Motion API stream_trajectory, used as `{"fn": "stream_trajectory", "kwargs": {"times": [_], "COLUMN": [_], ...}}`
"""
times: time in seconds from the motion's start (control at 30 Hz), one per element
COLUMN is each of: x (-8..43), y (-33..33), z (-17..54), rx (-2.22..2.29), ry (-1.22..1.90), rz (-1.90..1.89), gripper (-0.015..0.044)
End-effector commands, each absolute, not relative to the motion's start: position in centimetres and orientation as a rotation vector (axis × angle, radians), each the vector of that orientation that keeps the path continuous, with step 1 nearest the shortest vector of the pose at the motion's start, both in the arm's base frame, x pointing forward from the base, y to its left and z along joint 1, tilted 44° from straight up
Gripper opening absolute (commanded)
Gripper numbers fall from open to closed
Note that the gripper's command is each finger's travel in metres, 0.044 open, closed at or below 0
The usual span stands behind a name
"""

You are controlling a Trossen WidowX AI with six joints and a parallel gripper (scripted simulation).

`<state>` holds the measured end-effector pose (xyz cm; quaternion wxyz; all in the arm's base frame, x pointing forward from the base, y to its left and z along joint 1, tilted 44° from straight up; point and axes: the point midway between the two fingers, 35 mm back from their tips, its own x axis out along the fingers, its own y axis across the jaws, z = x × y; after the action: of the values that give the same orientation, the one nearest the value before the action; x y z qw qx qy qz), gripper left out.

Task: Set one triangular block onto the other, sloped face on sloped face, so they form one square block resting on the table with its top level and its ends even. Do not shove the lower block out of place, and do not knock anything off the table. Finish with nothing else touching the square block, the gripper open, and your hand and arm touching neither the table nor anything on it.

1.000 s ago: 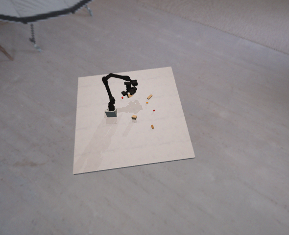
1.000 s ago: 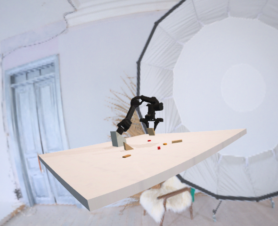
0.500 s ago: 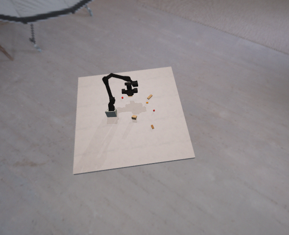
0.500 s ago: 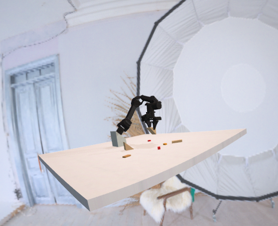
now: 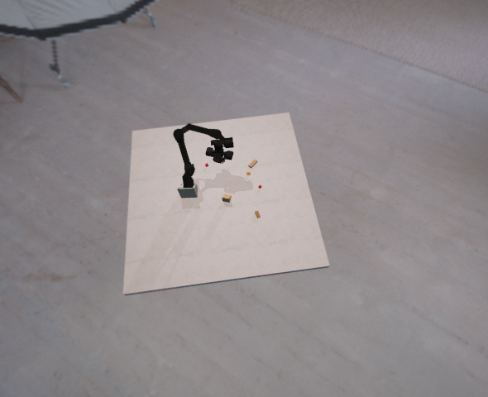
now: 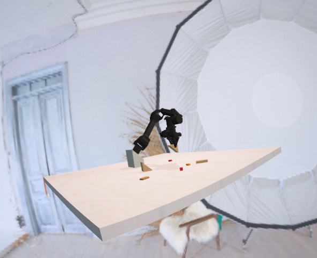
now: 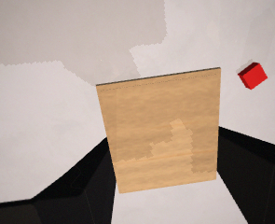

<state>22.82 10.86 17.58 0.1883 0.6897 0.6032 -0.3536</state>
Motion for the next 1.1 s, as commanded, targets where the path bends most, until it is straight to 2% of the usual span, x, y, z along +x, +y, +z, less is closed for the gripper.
{"fn": "stream_trajectory", "kwargs": {"times": [0.0,0.53,1.07], "x": [23.5,26.7,27.9], "y": [10.1,4.0,-2.7], "z": [17.3,14.2,10.7], "rx": [1.949,1.933,1.931], "ry": [1.686,1.650,1.660], "rz": [-1.003,-1.022,-1.020], "gripper": [0.0000,0.0000,0.0000]}}
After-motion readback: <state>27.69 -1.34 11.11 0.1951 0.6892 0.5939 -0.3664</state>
